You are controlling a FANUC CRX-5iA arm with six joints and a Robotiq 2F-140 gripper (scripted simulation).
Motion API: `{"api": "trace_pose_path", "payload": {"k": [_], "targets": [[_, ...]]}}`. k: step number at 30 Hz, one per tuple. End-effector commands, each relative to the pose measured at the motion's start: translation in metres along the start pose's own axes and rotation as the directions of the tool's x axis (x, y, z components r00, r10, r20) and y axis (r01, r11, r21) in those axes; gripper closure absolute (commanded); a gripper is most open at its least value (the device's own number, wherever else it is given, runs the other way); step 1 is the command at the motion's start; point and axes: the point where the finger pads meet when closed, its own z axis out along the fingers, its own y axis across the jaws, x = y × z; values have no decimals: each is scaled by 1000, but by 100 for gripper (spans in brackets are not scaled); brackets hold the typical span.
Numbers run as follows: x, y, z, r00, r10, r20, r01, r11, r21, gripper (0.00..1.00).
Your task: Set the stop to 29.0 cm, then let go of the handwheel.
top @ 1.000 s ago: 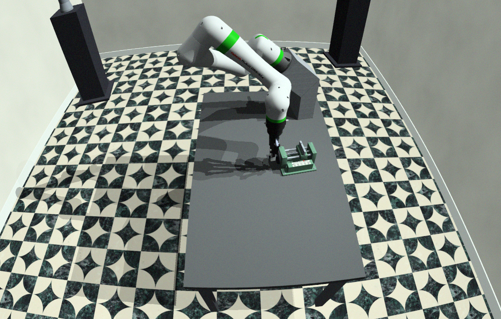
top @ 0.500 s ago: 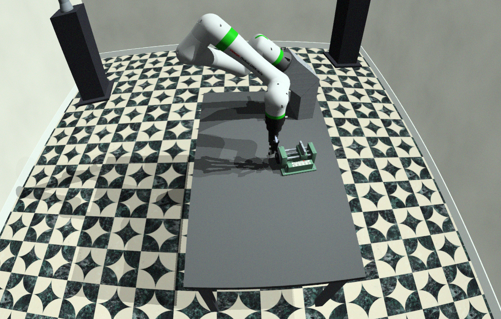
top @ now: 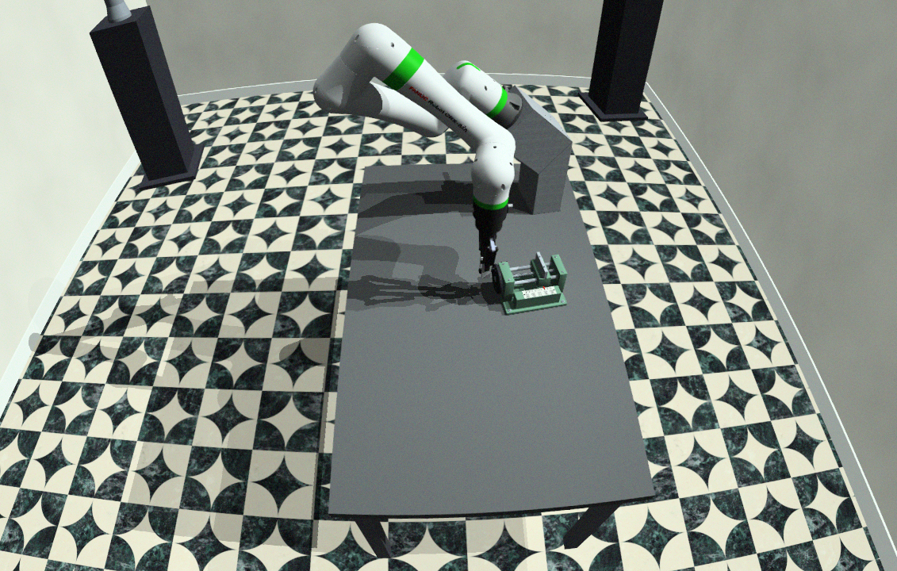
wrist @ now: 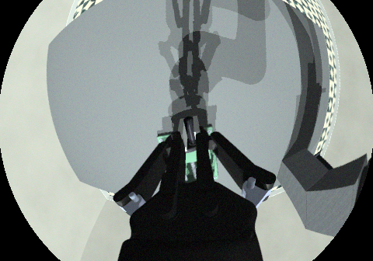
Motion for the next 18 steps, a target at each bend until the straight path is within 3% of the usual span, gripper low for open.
{"api": "trace_pose_path", "payload": {"k": [1,18], "targets": [[0,5,3,1000,0,0,0,1000,0,96],[0,16,17,1000,0,0,0,1000,0,96]]}}
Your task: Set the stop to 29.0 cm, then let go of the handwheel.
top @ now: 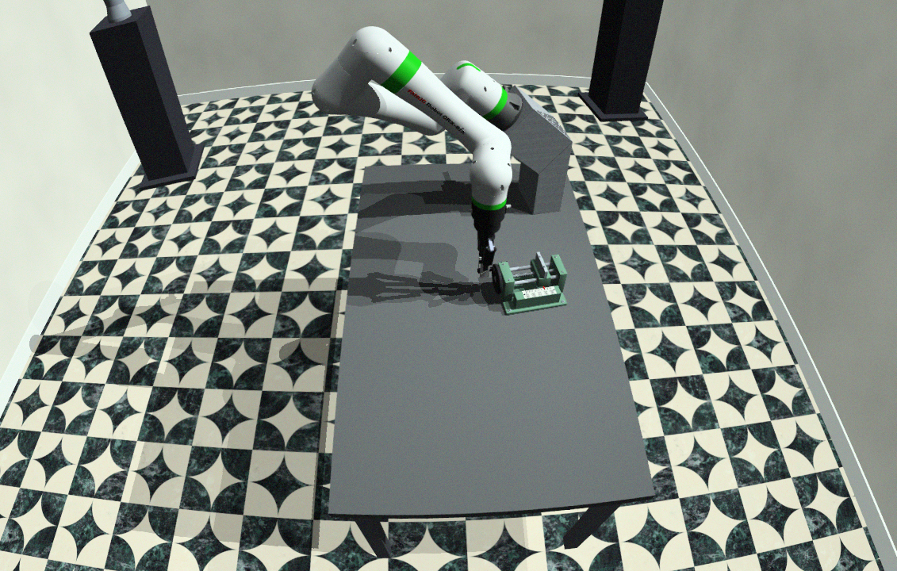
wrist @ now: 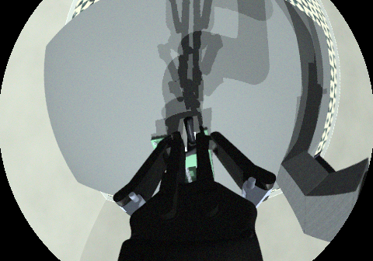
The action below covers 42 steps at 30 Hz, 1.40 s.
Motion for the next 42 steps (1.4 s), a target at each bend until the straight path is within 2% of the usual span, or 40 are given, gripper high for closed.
{"api": "trace_pose_path", "payload": {"k": [1,27,42], "targets": [[0,2,4,1000,0,0,0,1000,1,96],[0,-3,34,1000,0,0,0,1000,1,96],[0,-30,48,1000,0,0,0,1000,1,96]]}}
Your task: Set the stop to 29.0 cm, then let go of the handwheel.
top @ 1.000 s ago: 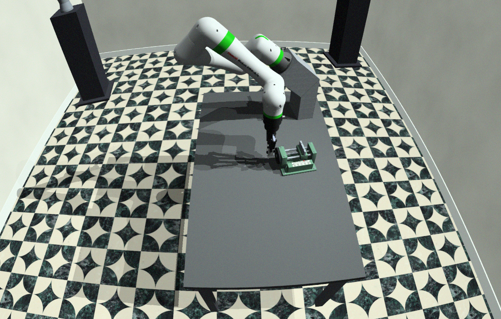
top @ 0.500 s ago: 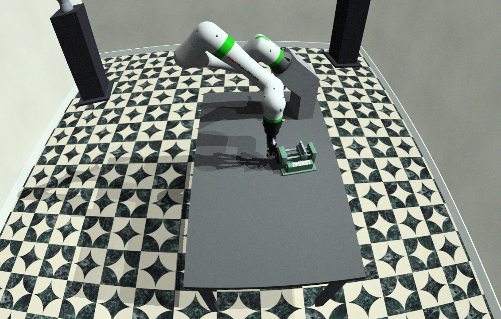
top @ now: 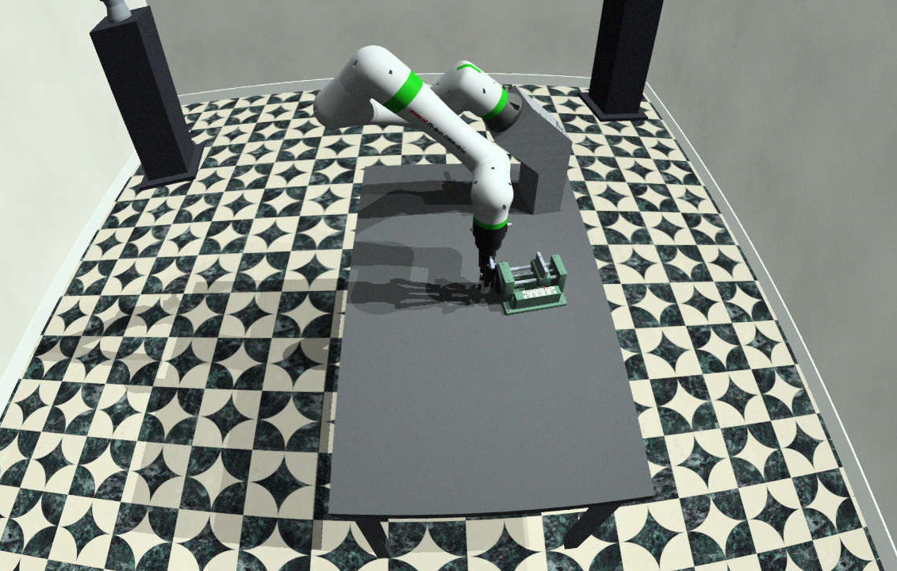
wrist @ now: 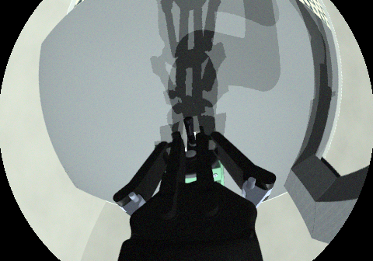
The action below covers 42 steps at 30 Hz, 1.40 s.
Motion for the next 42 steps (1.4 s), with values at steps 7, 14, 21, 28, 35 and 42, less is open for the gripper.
{"api": "trace_pose_path", "payload": {"k": [7,14,21,28,35,42], "targets": [[0,-18,-2,1000,0,0,0,1000,1,96],[0,-29,-9,1000,0,0,0,1000,1,96],[0,-34,-16,1000,0,0,0,1000,1,96],[0,-38,-28,1000,0,0,0,1000,1,96],[0,-37,-41,1000,0,0,0,1000,1,96],[0,-30,-54,1000,0,0,0,1000,1,96]]}}
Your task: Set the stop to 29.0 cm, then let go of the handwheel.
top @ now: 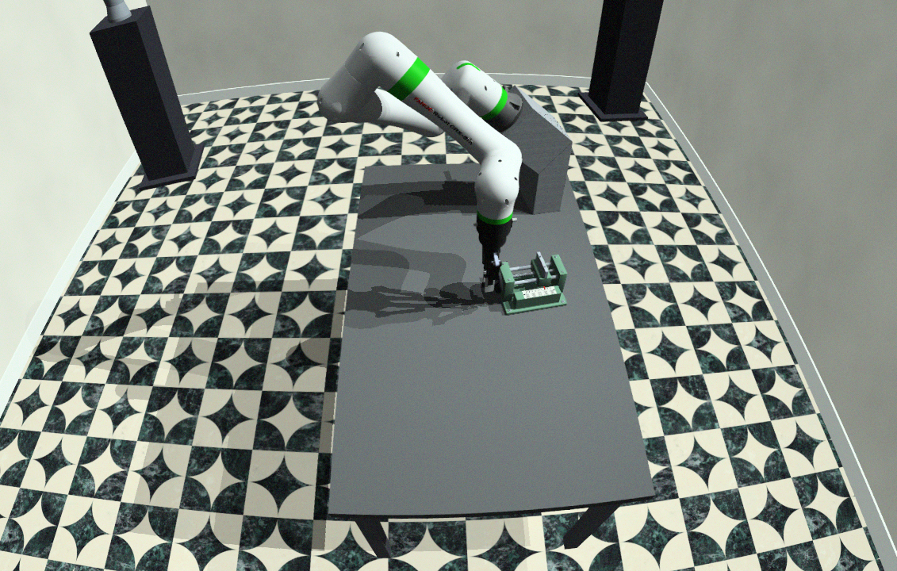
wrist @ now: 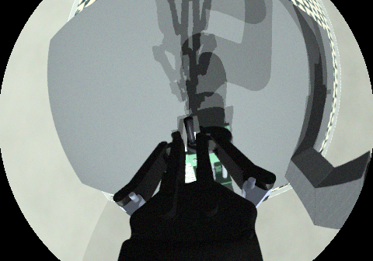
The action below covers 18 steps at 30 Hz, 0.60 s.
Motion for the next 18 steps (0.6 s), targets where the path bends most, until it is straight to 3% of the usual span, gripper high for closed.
{"api": "trace_pose_path", "payload": {"k": [1,18], "targets": [[0,6,-8,1000,0,0,0,1000,-1,96],[0,41,-15,1000,0,0,0,1000,-1,96]]}}
